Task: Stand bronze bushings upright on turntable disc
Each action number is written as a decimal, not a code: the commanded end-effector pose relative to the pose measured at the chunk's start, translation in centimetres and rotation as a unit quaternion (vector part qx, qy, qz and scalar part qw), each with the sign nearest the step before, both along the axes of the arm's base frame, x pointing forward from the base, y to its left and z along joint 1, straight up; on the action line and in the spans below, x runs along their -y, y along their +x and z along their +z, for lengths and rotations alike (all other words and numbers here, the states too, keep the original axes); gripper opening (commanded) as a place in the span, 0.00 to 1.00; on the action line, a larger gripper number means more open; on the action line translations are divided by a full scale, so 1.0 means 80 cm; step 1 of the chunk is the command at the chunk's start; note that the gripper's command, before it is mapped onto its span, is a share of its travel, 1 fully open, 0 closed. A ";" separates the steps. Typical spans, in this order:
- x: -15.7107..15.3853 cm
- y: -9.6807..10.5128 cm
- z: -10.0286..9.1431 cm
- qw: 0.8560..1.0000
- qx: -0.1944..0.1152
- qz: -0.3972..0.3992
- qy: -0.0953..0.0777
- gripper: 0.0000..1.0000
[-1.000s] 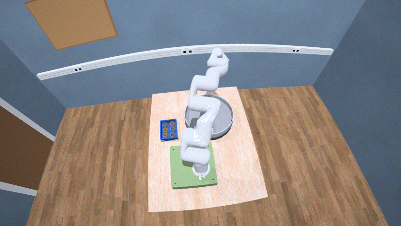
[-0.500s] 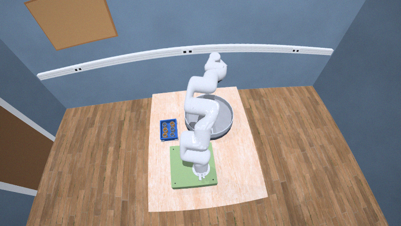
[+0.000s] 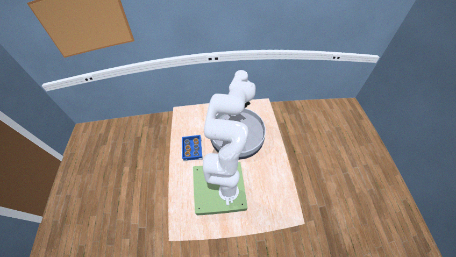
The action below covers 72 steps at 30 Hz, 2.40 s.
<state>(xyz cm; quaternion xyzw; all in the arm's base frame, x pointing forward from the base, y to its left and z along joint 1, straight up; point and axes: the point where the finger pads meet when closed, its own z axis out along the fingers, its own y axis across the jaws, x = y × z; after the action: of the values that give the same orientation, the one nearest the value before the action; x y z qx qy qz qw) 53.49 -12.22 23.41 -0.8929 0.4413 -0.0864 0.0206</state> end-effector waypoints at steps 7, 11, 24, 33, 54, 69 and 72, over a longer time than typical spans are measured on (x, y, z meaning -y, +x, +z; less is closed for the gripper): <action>-0.032 -0.106 -0.037 0.999 -0.034 0.039 0.003 1.00; -0.039 -0.130 -0.047 0.998 -0.044 0.048 0.004 1.00; -0.066 -0.235 -0.099 0.993 -0.085 0.085 0.011 1.00; -0.066 -0.235 -0.099 0.993 -0.085 0.085 0.011 1.00; -0.066 -0.235 -0.099 0.993 -0.085 0.085 0.011 0.13; -0.066 -0.235 -0.099 0.993 -0.085 0.085 0.011 0.13; -0.066 -0.235 -0.099 0.993 -0.085 0.085 0.011 0.13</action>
<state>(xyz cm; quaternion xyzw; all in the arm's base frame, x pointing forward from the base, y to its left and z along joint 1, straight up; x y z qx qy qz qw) 34.58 -6.91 15.39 -0.9311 0.3648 -0.0015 0.0002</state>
